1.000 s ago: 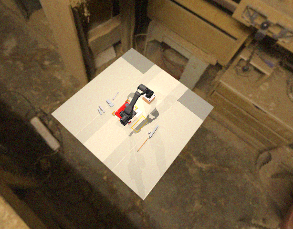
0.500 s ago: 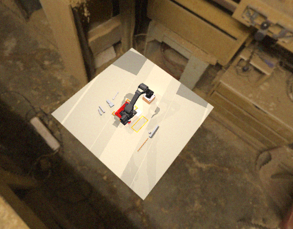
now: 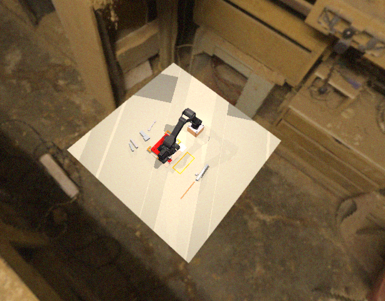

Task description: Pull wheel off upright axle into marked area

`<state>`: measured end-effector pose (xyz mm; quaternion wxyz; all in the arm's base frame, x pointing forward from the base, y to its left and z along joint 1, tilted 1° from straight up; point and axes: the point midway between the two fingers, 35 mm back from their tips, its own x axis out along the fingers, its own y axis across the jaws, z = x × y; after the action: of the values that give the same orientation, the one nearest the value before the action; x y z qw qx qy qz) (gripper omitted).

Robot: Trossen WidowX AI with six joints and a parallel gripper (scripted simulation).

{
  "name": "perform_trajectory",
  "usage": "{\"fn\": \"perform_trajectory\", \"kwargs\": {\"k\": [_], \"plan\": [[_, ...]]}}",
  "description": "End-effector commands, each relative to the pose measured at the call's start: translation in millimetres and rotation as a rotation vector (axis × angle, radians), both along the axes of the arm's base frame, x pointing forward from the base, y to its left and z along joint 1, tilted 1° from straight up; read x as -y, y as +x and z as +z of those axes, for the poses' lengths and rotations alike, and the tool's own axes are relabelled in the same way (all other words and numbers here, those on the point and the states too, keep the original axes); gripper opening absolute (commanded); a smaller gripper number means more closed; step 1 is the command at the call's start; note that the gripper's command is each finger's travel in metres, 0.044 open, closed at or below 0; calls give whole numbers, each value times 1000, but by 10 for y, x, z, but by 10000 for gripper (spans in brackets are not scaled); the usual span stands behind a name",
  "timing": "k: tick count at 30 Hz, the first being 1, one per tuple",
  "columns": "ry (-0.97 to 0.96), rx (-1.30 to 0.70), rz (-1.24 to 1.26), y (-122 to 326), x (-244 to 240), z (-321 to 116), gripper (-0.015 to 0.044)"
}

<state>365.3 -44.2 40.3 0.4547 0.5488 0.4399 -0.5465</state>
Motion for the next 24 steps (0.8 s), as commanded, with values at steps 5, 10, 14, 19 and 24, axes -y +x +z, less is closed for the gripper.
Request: {"fn": "perform_trajectory", "kwargs": {"k": [5,10,14,19,24], "plan": [[3,6,5,-8,-4,267,0],[3,6,5,-39,-6,358,0],[1,-1,1,-54,-129,279,0],[4,0,2,-106,-377,295,0],[6,1,2,-174,-616,309,0]]}}
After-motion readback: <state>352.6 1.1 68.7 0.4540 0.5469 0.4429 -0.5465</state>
